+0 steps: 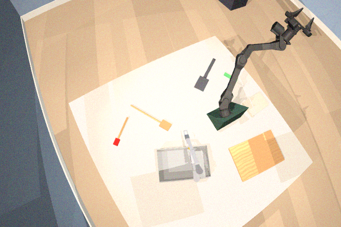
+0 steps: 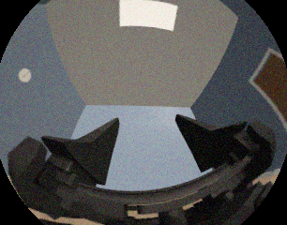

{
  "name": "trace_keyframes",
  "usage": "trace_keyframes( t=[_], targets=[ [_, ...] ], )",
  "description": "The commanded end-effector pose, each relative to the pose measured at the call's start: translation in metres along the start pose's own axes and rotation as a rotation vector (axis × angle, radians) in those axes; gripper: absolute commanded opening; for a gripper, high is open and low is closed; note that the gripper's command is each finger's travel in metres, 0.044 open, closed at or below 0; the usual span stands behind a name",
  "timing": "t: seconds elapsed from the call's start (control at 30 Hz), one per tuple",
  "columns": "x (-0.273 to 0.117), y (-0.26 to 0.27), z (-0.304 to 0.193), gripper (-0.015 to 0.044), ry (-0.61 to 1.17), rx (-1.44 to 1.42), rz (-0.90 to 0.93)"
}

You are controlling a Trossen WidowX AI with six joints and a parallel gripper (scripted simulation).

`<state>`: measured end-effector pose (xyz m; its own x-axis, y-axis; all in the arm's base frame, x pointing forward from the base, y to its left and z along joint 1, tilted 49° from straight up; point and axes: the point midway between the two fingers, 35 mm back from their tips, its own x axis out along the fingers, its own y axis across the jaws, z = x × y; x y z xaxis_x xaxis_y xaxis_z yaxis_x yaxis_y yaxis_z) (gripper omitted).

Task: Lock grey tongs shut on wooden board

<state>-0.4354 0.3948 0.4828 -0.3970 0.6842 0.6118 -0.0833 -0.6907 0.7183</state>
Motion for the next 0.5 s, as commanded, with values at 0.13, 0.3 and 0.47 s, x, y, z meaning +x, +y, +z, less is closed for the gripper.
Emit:
trace_keyframes(
  t=[0.13, 0.3, 0.47],
  targets=[
    [0.001, -0.010, 0.003, 0.0321, 0.007, -0.002, -0.022],
    [0.003, -0.067, 0.024, 0.0190, 0.008, -0.001, -0.154],
    [-0.002, -0.134, 0.057, 0.0059, -0.012, -0.004, -0.315]
  ],
)
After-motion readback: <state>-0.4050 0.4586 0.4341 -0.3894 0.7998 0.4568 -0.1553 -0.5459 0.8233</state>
